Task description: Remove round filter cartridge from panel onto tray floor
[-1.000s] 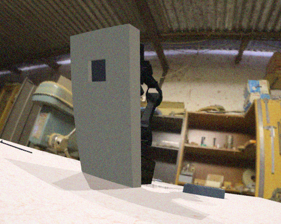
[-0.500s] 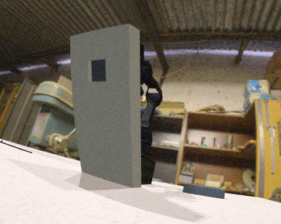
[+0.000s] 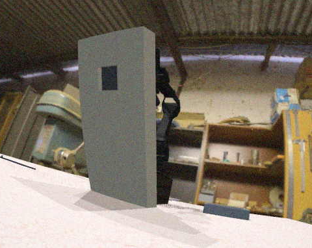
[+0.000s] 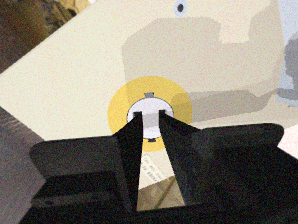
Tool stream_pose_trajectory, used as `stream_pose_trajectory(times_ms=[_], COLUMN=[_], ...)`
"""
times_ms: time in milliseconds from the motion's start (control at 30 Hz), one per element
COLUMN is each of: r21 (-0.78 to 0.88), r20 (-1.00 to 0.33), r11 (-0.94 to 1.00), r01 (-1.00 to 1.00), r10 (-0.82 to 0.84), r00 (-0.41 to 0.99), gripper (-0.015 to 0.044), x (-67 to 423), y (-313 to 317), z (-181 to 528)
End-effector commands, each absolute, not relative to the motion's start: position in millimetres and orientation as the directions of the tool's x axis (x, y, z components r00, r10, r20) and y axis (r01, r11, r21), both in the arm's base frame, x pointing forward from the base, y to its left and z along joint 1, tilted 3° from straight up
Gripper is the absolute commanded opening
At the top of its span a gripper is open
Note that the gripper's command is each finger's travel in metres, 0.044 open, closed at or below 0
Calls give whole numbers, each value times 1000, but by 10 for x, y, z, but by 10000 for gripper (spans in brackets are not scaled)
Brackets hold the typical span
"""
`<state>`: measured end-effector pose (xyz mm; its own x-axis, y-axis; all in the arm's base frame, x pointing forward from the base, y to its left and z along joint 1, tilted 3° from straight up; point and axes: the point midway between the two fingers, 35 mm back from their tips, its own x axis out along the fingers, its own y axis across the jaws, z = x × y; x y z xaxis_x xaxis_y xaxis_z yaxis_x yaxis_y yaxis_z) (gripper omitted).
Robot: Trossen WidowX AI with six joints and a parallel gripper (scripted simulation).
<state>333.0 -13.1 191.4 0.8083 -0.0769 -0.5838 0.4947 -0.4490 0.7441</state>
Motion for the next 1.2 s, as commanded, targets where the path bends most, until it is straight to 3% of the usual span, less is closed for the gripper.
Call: stream_pose_trajectory(times_ms=[0,33,233,700,1167], r21=[743,743,765,805,660], r20=[-585,-585,-584,-583,-582], r11=[-449,-449,-388,77,534], r01=[496,496,515,588,529], r10=[-78,-78,-79,-81,-81], r00=[807,807,808,809,809], gripper=[29,3,0,0,0], x=[3348,3348,3398,3461,3466], y=[-134,-134,-142,-152,-152], z=[1899,1899,1871,1834,1832])
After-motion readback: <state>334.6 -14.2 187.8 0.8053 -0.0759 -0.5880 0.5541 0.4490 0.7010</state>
